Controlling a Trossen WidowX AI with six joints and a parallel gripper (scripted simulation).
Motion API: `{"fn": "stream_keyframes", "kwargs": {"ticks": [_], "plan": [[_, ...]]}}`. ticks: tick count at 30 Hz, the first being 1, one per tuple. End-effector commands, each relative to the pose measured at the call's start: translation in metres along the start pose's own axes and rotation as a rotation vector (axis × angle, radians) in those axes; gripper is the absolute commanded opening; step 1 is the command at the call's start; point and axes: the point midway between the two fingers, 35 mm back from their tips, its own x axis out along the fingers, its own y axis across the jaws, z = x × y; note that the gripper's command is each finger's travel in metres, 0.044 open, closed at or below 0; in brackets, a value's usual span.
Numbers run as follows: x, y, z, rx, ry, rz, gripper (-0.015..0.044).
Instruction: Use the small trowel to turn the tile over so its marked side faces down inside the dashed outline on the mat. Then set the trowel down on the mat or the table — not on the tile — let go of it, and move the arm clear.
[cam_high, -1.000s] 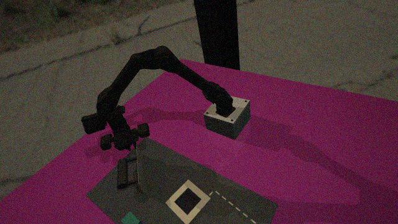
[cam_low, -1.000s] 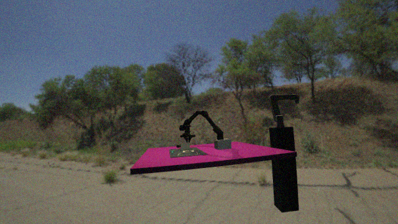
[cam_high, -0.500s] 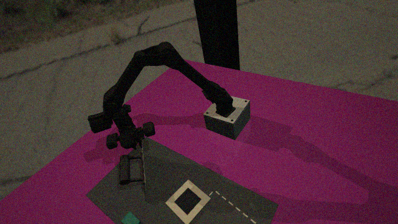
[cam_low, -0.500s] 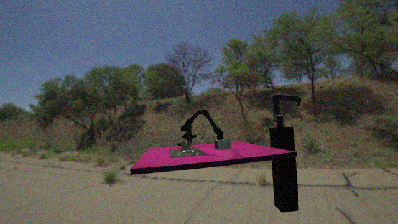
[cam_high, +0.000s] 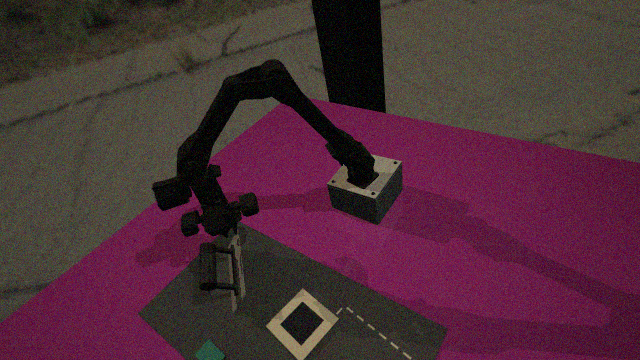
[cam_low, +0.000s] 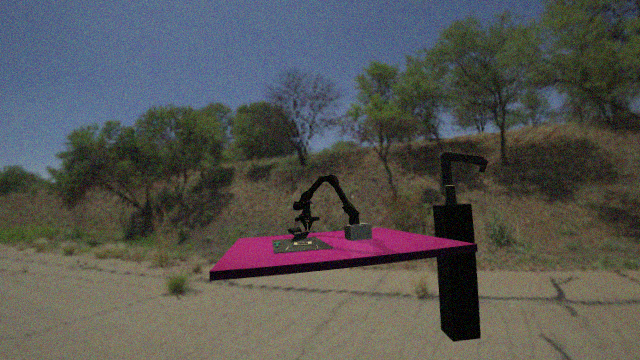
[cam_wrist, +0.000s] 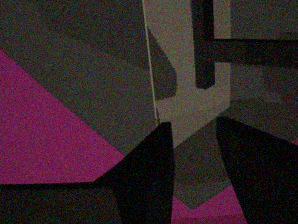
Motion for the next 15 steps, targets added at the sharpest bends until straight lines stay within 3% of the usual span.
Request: {"fn": "stream_keyframes", "kwargs": {"ticks": [1,15], "plan": [[0.000,0.000,0.000,0.000,0.000,0.000,0.0100],[-0.003,-0.012,0.000,0.000,0.000,0.002,0.0100]]}}
